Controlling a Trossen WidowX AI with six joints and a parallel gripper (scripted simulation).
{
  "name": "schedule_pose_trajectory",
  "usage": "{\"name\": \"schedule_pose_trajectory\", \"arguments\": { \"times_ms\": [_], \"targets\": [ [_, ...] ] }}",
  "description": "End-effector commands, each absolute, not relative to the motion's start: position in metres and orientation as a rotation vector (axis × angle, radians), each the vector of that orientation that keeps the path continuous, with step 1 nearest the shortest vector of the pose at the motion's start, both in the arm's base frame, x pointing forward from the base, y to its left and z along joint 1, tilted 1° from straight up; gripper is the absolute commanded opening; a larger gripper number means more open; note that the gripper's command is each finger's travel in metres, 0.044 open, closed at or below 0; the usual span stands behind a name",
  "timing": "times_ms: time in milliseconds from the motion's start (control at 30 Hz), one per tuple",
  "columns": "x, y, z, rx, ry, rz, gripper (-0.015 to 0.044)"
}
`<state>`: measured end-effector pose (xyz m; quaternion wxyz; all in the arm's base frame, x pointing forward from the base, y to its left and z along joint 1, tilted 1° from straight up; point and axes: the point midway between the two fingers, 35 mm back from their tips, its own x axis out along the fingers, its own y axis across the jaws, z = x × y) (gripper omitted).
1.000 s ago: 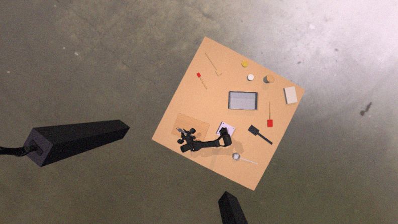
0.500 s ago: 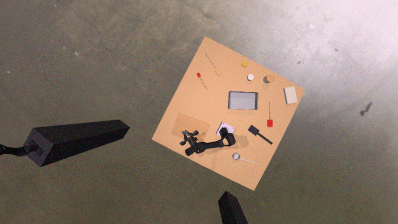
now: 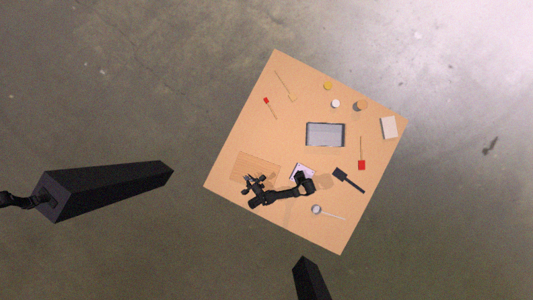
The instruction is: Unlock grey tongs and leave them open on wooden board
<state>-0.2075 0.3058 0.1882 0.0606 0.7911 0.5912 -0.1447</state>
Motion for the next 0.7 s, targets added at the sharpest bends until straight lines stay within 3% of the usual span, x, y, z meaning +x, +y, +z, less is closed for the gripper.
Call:
{"name": "schedule_pose_trajectory", "arguments": {
  "times_ms": [0,667],
  "targets": [
    [-0.2069,0.3058,0.1893,2.399,1.786,-0.427,-0.0150],
    [-0.2103,0.3152,0.1808,2.322,1.758,-0.474,-0.0150]
  ]
}}
